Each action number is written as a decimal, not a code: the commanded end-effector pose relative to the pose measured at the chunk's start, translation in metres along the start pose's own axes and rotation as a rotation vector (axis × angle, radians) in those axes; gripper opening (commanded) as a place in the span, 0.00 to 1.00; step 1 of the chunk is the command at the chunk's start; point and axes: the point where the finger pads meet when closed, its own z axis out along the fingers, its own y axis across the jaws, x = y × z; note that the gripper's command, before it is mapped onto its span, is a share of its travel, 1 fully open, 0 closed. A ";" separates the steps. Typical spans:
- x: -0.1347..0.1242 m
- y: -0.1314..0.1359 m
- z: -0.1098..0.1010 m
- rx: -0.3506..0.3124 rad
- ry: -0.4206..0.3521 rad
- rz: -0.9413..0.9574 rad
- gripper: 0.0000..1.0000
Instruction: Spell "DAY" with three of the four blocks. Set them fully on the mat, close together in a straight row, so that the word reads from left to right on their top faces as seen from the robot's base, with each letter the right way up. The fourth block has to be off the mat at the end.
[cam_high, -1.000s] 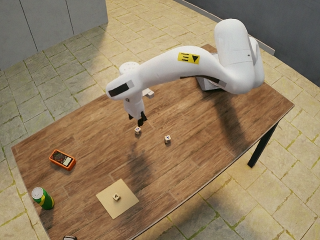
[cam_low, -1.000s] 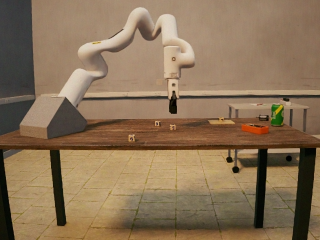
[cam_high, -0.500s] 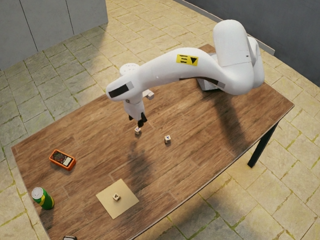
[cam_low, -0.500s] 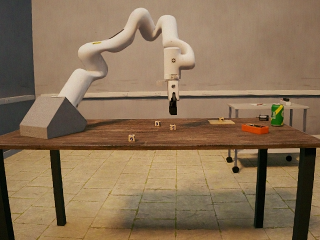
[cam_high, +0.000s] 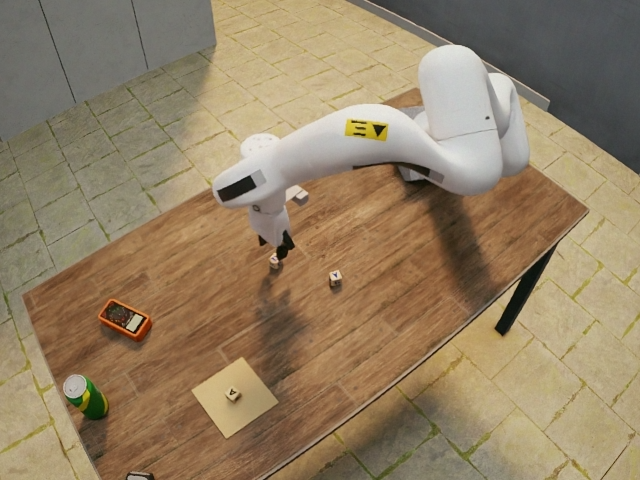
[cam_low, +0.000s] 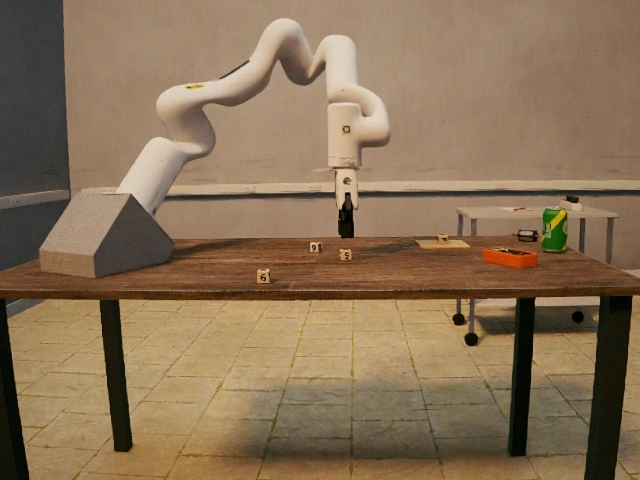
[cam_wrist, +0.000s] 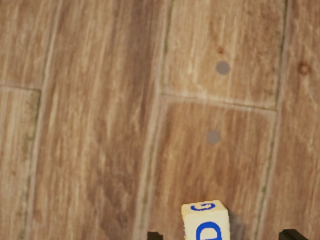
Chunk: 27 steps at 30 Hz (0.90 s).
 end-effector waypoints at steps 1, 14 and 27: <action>-0.001 0.000 0.005 0.001 -0.002 -0.001 0.64; -0.001 -0.001 0.021 0.001 -0.002 -0.001 0.64; -0.001 -0.001 0.025 0.001 -0.002 -0.001 0.64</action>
